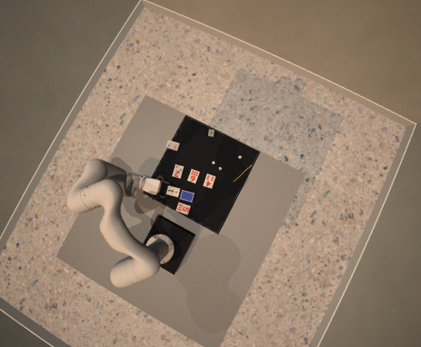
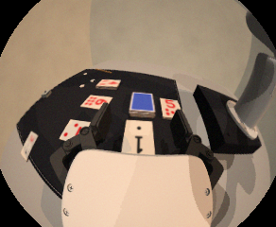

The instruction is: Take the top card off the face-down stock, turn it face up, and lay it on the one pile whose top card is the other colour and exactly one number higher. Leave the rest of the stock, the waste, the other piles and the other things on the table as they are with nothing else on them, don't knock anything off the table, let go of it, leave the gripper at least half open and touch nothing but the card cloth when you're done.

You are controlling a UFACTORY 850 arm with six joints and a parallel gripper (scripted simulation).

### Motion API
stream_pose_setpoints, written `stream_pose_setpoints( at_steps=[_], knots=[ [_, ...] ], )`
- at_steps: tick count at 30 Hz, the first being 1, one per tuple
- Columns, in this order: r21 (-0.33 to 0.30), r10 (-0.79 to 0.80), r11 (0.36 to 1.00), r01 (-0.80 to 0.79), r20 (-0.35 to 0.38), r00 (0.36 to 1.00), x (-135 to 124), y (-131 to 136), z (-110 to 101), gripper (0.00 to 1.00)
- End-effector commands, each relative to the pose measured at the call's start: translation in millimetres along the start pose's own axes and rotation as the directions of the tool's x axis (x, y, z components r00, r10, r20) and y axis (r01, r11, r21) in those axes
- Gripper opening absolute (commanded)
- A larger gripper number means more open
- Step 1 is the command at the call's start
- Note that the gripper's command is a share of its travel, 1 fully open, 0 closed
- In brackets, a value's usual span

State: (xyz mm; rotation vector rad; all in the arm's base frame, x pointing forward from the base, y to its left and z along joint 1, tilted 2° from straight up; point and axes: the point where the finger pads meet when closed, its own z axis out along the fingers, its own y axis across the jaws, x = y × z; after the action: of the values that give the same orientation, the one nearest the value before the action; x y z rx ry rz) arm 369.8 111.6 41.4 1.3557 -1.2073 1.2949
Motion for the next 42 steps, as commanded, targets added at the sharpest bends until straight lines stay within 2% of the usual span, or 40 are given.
stream_pose_setpoints(
  at_steps=[1, 24, 33, 42],
  knots=[
    [0.000, 0.001, 1.000, -0.001, 0.000, 1.000, 0.4, -0.3, -0.3, 1.00],
    [0.000, 0.001, 1.000, -0.001, 0.000, 1.000, 3.6, -0.3, -0.5, 1.00],
    [0.000, 0.001, 1.000, -0.001, 0.000, 1.000, 23.1, -0.3, -1.5, 1.00],
    [0.000, 0.001, 1.000, -0.001, 0.000, 1.000, 63.4, -0.3, -3.6, 1.00]
  ],
)
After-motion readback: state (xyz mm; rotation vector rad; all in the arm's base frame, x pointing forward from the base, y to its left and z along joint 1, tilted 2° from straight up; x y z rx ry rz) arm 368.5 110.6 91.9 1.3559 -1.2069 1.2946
